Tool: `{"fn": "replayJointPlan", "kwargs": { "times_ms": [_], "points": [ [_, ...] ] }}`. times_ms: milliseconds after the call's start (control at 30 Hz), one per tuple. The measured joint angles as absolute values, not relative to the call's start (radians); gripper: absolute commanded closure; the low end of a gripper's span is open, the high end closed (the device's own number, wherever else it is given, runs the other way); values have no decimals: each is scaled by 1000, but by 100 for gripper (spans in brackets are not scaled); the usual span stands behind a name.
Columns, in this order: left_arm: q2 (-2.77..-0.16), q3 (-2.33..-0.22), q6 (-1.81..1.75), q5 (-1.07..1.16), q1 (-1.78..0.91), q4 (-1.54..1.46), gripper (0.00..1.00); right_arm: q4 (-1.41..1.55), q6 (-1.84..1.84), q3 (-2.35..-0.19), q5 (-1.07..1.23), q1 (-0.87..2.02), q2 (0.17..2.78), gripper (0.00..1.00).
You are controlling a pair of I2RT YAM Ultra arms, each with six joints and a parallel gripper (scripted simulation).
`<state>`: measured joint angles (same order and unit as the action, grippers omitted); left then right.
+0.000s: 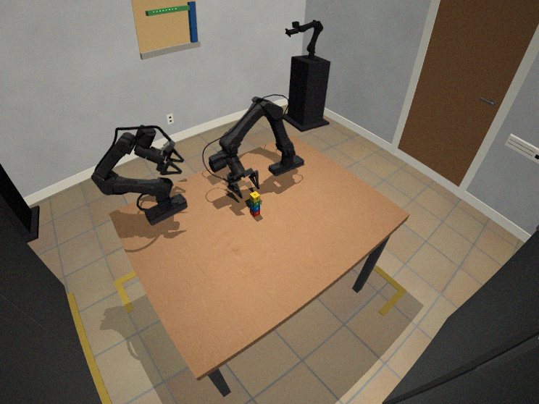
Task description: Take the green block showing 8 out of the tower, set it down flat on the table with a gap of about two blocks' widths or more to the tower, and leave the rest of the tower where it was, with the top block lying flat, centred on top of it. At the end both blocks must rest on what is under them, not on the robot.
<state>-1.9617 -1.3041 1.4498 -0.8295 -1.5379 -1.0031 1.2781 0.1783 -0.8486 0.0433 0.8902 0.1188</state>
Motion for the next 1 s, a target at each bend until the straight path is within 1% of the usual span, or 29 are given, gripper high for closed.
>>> {"fn": "replayJointPlan", "kwargs": {
  "times_ms": [133,233,300,333,467,833,1000],
  "points": [
    [-1962,-1304,1450,-830,-1538,-1003,0,1295,162,-848,25,926,108,0],
    [-1961,-1304,1444,-825,-1538,-1003,34,1298,154,-848,16,932,108,0],
    [-1962,-1304,1428,-810,-1538,-1004,34,1300,150,-849,12,934,108,0],
    [-1962,-1304,1423,-804,-1538,-1005,45,1300,149,-848,11,934,108,0],
    [-1962,-1314,1355,-739,-1530,-1015,45,1301,146,-849,7,937,108,0],
    [-1962,-1492,1086,-540,-1413,-1068,45,1302,142,-849,4,939,108,0],
    [-1962,-1541,970,-463,-1378,-1107,45,1302,141,-849,4,939,108,0]
  ]
}}
